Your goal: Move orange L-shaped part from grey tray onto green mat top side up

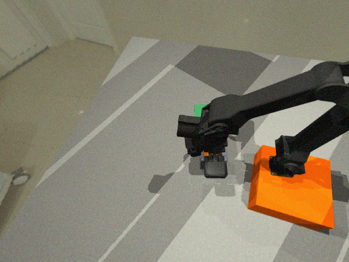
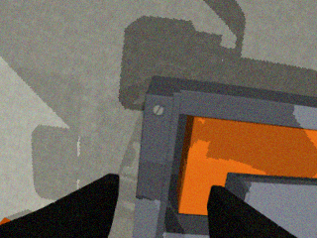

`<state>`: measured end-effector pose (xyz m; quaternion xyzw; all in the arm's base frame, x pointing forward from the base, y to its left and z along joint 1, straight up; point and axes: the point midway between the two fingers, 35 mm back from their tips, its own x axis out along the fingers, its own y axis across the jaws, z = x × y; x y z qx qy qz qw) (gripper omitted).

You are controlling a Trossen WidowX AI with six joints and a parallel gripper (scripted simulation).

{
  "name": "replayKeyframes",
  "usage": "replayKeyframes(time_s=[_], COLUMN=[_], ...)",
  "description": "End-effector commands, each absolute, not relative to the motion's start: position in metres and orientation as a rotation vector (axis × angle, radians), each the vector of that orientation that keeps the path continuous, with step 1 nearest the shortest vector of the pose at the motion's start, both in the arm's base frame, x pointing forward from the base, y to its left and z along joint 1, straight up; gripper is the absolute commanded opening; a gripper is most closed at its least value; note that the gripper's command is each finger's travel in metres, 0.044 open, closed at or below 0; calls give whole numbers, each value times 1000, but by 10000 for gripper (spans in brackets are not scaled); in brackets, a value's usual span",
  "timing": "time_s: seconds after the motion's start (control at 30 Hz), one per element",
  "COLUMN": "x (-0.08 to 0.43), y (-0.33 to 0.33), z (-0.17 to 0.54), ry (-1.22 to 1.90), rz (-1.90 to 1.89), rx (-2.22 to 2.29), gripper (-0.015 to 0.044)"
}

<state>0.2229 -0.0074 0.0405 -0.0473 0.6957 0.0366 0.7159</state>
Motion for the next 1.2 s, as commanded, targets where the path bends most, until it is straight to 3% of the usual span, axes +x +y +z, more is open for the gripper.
replayKeyframes(time_s=[0.0,1.17], x=[218,218], y=[-7,-7], z=[10,-27], ry=[1549,1550], rz=[92,92], rx=[-105,-105], gripper=[180,180])
